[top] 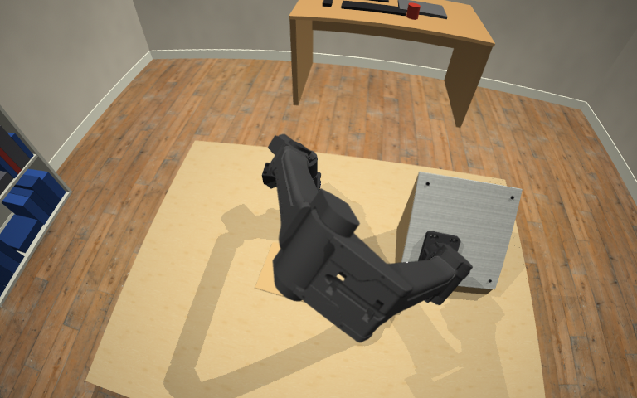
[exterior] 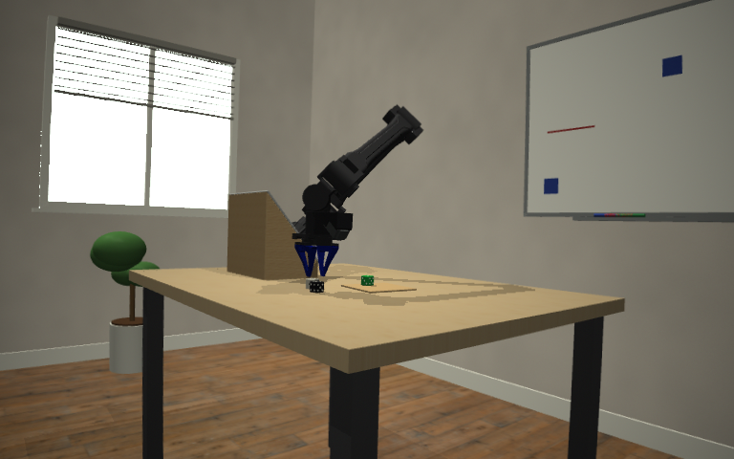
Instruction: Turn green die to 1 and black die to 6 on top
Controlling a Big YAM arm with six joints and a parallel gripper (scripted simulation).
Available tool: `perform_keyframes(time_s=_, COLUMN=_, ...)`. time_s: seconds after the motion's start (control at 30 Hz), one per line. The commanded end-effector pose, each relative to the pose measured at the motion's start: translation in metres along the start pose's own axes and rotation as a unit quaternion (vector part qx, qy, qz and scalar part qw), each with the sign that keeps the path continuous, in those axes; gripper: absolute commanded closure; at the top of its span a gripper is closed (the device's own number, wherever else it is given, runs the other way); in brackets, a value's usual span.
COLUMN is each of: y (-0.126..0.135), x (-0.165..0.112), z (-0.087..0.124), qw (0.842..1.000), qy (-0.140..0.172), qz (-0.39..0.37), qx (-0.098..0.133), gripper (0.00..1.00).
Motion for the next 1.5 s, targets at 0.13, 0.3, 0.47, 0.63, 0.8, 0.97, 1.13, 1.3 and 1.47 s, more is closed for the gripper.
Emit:
perform_keyframes(time_s=0.13, y=0.001, x=0.006, z=0.002, qw=1.0, qy=-0.006, qz=0.004, qx=-0.003, gripper=0.61)
perform_keyframes(time_s=0.3, y=0.001, x=0.006, z=0.002, qw=1.0, qy=-0.006, qz=0.004, qx=-0.003, gripper=0.61)
perform_keyframes(time_s=0.47, y=0.001, x=0.006, z=0.002, qw=1.0, qy=-0.006, qz=0.004, qx=-0.003, gripper=0.61)
perform_keyframes(time_s=0.63, y=0.001, x=0.006, z=0.002, qw=1.0, qy=-0.006, qz=0.004, qx=-0.003, gripper=0.61)
perform_keyframes(time_s=0.8, y=0.001, x=0.006, z=0.002, qw=1.0, qy=-0.006, qz=0.004, qx=-0.003, gripper=0.61)
perform_keyframes(time_s=0.97, y=0.002, x=0.006, z=0.0, qw=1.0, qy=-0.005, qz=0.004, qx=-0.004, gripper=0.61)
perform_keyframes(time_s=1.13, y=0.0, x=0.002, z=-0.009, qw=1.0, qy=0.0, qz=0.0, qx=0.0, gripper=0.61)
perform_keyframes(time_s=1.3, y=0.0, x=0.002, z=-0.014, qw=1.0, qy=0.001, qz=0.0, qx=0.0, gripper=0.61)
perform_keyframes(time_s=1.47, y=0.0, x=0.0, z=-0.023, qw=1.0, qy=0.002, qz=-0.001, qx=0.001, gripper=0.61)
Point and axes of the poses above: the point where the finger pads meet when closed, its own z axis back along the fingers, its own y axis across the jaws, x = y × z, the point moved 9 cm from there along z, back along the fingers, and after that the axes turned 6 degrees about -z, right-handed, at the moved point
